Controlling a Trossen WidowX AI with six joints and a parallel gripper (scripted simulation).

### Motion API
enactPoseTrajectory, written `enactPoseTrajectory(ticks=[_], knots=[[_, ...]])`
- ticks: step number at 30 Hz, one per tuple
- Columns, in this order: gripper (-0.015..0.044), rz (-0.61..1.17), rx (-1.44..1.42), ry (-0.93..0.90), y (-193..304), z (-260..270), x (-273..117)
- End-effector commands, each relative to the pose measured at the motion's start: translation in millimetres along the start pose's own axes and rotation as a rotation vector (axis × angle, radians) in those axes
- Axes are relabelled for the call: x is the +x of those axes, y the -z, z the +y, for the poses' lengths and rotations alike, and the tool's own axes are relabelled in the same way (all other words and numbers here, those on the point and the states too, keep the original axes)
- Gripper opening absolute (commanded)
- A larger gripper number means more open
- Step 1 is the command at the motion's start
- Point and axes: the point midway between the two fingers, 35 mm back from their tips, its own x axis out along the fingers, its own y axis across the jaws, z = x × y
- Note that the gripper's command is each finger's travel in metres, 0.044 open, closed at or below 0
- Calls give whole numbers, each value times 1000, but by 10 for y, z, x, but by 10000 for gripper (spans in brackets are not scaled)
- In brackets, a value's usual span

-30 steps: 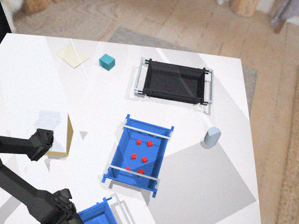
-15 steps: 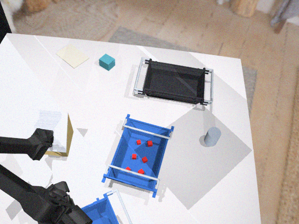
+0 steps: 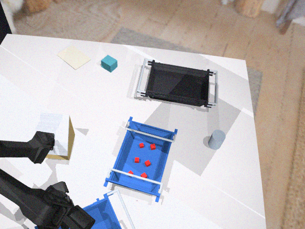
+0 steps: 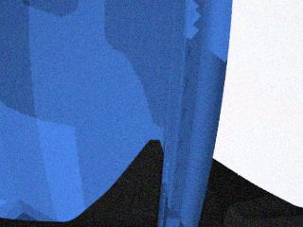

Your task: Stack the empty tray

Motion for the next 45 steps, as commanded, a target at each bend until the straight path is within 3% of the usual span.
enactPoseTrajectory(ticks=[1,12,39,45], knots=[[0,10,17,-26,2,75,-171],[0,10,15,-25,-15,82,-657],[0,10,14,-25,-9,82,-665],[0,24,-43,-13,208,104,-664]])
